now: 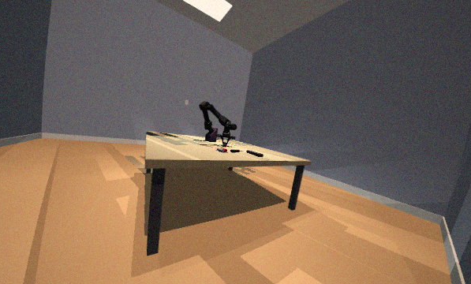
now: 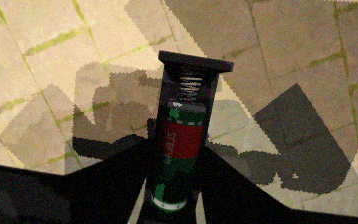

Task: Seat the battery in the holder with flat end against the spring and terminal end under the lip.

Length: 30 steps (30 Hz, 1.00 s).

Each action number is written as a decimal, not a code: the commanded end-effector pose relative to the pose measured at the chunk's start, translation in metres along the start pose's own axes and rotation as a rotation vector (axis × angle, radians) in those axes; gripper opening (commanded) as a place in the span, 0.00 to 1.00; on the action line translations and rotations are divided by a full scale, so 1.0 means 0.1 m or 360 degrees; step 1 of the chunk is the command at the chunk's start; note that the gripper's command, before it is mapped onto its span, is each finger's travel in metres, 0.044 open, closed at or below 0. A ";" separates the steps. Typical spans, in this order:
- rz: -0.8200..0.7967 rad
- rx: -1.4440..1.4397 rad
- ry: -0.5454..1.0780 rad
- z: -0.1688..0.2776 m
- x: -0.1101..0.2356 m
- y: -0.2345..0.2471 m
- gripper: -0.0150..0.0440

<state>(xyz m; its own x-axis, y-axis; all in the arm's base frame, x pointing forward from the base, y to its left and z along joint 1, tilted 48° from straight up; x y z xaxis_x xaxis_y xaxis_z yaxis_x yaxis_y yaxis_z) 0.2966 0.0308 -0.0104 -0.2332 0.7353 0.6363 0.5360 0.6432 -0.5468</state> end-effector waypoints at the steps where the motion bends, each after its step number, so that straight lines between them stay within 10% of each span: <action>1: 0.0002 0.0003 -0.0001 0.00 0.01 0.00 0.56; 13: -0.0001 -0.0001 0.0001 -0.02 0.15 0.01 0.56; 23: -0.0007 0.0001 0.0006 -0.07 0.83 0.02 1.00; 30: -0.0006 -0.0001 0.0005 -0.05 0.89 0.03 1.00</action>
<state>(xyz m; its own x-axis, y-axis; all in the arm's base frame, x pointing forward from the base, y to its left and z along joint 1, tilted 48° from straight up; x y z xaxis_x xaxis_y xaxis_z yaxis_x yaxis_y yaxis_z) 0.2818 0.0960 0.0446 -0.2397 0.7323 0.6374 0.5277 0.6493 -0.5477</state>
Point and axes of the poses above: the point midway between the two fingers, 35 mm back from their tips, its own x axis back along the fingers, its own y axis across the jaws, z = x × y, the point moved 5 cm from there along x, back along the fingers, and after that the axes turned 3 degrees about -x, right-handed, at the moved point
